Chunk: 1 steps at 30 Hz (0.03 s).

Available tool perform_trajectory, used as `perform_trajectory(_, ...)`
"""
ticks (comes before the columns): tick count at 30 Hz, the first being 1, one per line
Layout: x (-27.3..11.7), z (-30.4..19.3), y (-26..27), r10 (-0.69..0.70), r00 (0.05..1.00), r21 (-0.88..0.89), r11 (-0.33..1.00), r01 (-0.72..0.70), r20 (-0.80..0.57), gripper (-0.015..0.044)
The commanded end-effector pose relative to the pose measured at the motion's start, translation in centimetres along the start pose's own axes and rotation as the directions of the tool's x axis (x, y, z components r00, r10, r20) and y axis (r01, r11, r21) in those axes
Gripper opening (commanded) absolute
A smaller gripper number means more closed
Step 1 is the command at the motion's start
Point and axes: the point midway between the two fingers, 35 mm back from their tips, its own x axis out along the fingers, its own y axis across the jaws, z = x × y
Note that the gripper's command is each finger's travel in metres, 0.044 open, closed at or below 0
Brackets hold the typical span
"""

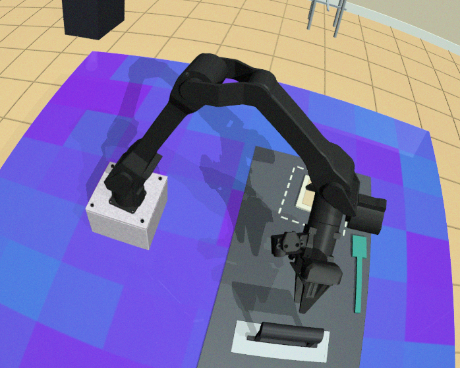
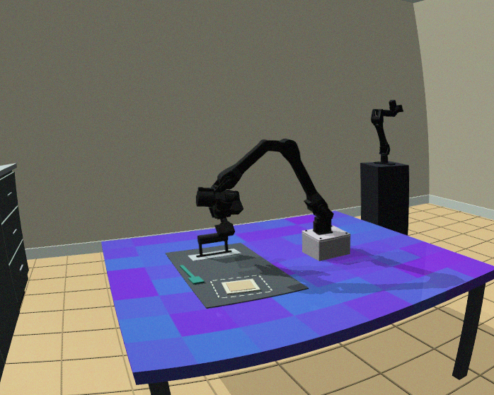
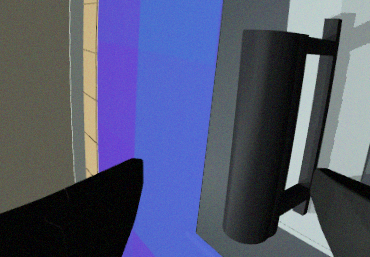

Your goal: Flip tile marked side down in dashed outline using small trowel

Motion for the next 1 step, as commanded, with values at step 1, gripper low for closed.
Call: perform_trajectory(1, -3.57, 2.20, 2.43, 0.006, 1.000, 0.014, 1.000, -0.006, -0.020, 0.0300)
